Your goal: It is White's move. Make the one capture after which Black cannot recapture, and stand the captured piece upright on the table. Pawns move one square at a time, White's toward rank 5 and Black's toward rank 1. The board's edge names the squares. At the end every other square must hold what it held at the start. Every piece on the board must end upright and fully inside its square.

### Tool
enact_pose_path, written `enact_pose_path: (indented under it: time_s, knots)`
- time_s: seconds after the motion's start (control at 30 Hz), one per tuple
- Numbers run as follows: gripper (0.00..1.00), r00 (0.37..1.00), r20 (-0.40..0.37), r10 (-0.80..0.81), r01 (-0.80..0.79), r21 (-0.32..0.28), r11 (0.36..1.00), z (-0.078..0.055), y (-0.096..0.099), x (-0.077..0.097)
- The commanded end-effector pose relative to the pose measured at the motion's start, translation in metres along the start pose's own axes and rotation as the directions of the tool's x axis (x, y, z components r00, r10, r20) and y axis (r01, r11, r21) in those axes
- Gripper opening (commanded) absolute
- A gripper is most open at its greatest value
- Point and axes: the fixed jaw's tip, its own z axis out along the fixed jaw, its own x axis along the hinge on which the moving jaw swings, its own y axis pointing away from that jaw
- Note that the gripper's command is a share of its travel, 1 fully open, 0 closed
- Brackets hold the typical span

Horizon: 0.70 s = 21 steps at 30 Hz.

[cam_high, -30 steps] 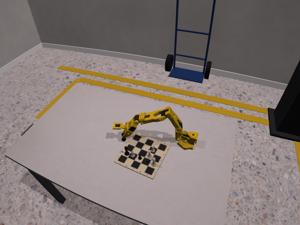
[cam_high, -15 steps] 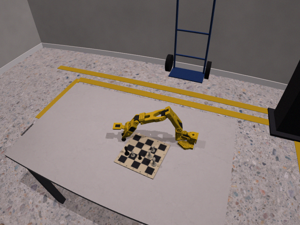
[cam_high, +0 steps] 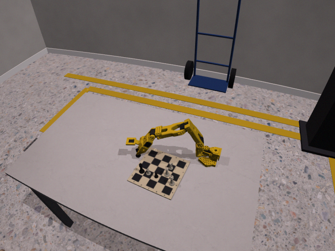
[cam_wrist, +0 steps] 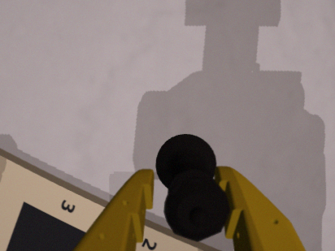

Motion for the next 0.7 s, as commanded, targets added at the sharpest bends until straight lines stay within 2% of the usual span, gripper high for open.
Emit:
enact_pose_path:
  time_s: [0.0, 0.27, 0.67]
  knots:
    - [0.12, 1.000, -0.004, 0.002, -0.002, -0.005, 1.000, -0.004, 0.003, 0.000]
    - [0.12, 1.000, -0.004, 0.002, -0.002, -0.005, 1.000, -0.012, 0.003, -0.005]
    - [0.12, 1.000, -0.004, 0.002, -0.002, -0.005, 1.000, -0.039, 0.002, -0.021]
